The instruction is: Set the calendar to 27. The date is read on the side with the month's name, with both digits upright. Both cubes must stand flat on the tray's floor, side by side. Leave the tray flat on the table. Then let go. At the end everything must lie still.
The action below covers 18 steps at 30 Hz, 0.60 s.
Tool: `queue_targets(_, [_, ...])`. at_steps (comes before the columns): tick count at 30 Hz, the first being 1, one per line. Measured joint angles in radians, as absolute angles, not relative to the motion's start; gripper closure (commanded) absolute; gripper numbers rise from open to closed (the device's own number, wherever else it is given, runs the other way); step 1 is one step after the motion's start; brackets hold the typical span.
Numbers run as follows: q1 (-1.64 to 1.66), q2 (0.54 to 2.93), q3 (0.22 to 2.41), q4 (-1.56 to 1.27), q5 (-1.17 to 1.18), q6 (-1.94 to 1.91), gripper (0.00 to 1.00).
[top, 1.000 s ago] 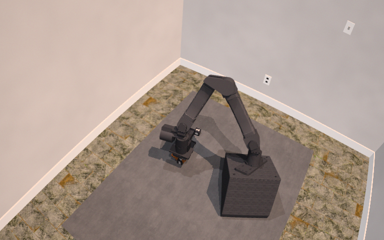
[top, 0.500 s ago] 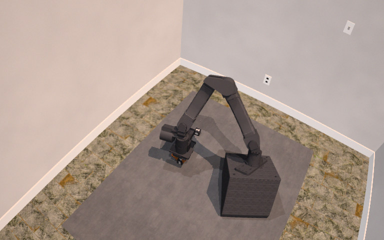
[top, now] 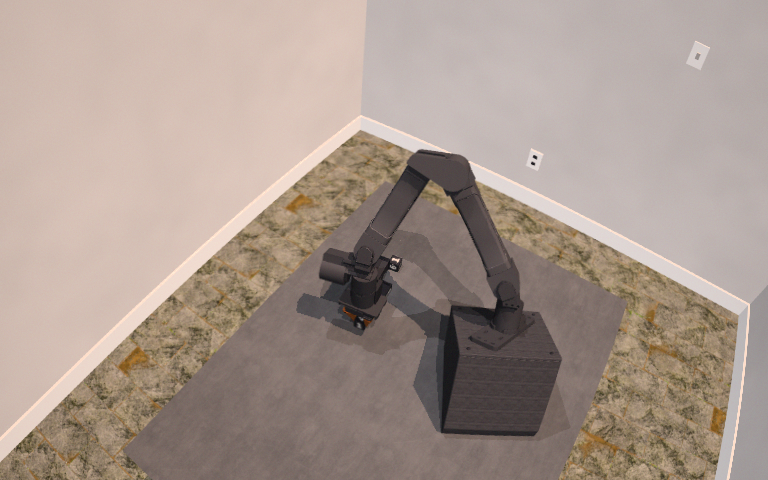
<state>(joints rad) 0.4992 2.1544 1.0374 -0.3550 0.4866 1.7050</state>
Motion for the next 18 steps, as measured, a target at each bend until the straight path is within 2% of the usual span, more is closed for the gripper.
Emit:
queue_targets(7, [0.506,2.138,1.037,-0.384,0.487,1.715,0.74])
queue_targets(18, [0.597,1.986,1.087,-0.590,0.489,1.800,0.74])
